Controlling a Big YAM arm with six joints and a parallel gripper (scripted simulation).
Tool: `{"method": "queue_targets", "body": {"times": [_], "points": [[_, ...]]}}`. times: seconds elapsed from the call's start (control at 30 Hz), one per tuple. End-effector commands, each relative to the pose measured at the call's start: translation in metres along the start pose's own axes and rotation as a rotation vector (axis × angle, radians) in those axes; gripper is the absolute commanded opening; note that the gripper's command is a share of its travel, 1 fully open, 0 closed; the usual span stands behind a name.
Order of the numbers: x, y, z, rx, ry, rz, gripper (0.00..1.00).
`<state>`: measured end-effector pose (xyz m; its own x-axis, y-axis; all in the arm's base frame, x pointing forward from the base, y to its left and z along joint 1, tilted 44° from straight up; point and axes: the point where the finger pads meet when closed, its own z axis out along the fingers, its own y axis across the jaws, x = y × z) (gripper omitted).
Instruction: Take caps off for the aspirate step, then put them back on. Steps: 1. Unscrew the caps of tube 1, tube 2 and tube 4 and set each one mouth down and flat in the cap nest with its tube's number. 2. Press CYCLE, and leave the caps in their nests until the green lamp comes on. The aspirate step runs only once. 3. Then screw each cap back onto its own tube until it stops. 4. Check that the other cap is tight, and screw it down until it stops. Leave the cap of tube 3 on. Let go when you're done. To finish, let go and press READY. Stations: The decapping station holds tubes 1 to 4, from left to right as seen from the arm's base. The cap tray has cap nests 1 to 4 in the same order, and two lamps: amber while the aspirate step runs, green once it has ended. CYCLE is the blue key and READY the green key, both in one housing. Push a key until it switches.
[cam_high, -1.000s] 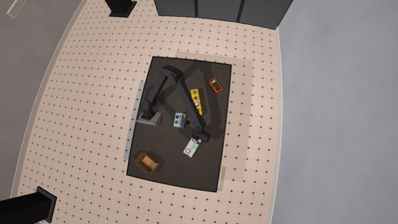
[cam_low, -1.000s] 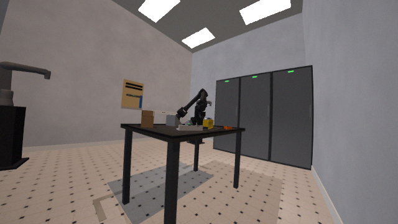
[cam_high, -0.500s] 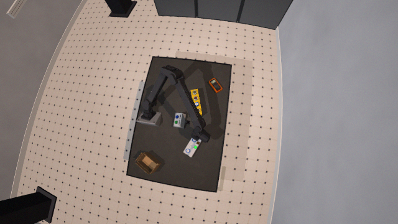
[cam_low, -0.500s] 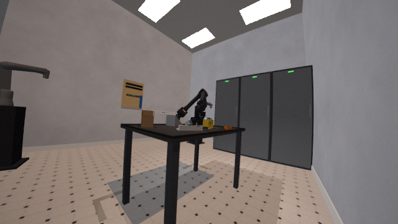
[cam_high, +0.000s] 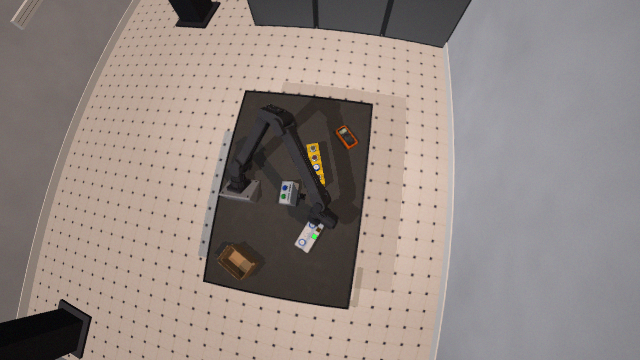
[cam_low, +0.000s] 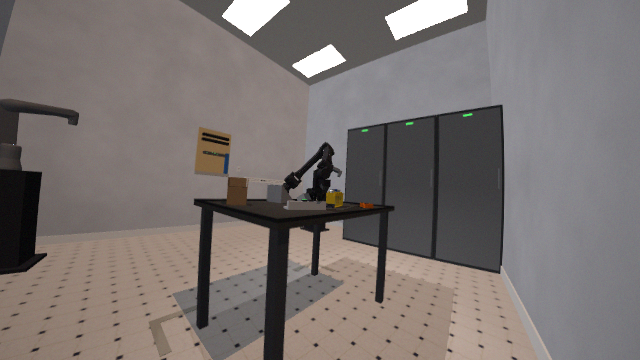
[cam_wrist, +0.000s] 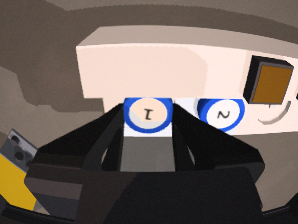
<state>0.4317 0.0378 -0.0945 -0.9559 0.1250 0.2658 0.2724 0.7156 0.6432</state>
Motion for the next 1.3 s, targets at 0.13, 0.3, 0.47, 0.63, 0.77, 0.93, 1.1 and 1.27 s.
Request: {"method": "queue_targets", "body": {"times": [0.13,0.3,0.47,0.63,0.77,0.93,1.1,1.27], "points": [[-0.012,0.008,0.002,0.008,0.01,-0.034,0.0],[-0.019,0.007,-0.043,0.001,-0.043,-0.03,0.0],[-0.018,0.006,-0.069,0.005,-0.044,-0.031,0.0],[-0.018,0.004,-0.093,0.006,-0.04,-0.027,0.0],[-0.002,-0.002,-0.08,0.001,0.016,-0.003,0.0],[-0.017,0.006,-0.132,0.01,-0.047,-0.032,0.0],[-0.016,0.006,-0.157,0.012,-0.048,-0.033,0.0],[0.002,0.001,-0.126,-0.001,0.037,-0.005,0.0]]}}
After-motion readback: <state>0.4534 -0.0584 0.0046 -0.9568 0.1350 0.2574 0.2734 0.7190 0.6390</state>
